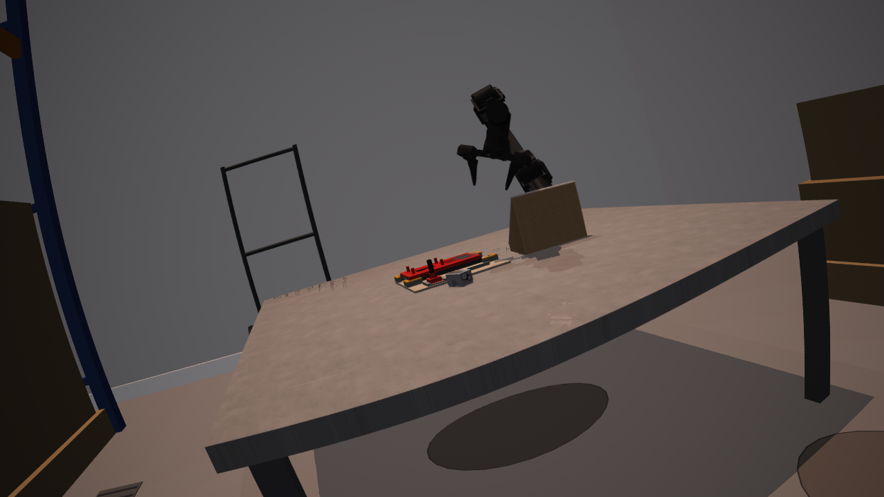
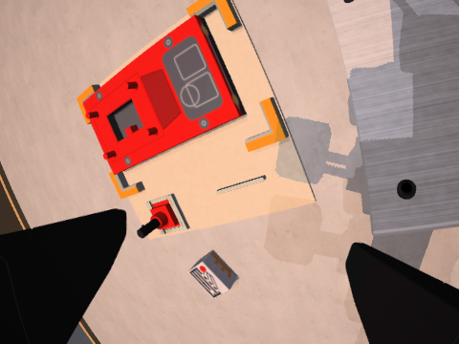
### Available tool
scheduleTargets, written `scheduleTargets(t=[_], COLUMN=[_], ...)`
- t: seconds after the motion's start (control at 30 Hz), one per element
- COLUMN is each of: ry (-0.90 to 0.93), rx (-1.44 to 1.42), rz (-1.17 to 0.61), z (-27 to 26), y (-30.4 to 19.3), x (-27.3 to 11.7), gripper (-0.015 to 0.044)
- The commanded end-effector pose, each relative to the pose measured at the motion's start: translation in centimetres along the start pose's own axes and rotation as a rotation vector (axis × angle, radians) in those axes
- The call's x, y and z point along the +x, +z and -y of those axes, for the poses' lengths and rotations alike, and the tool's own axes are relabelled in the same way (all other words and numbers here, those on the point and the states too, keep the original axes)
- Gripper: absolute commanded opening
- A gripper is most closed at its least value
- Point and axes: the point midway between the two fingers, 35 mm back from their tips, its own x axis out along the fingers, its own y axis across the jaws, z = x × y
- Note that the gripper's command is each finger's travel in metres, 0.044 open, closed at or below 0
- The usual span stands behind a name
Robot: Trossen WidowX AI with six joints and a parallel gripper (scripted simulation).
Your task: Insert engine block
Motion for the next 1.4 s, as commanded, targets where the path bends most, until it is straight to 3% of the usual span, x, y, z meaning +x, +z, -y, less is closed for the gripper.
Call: scheduleTargets(t=[0.0, 1.37], ry=[0.000, -0.050], rx=[0.000, 1.300], rz=[0.000, 0.085], z=[0.0, -2.1], y=[0.0, -5.3], x=[0.0, 0.5], gripper=[0.0426, 0.0440])
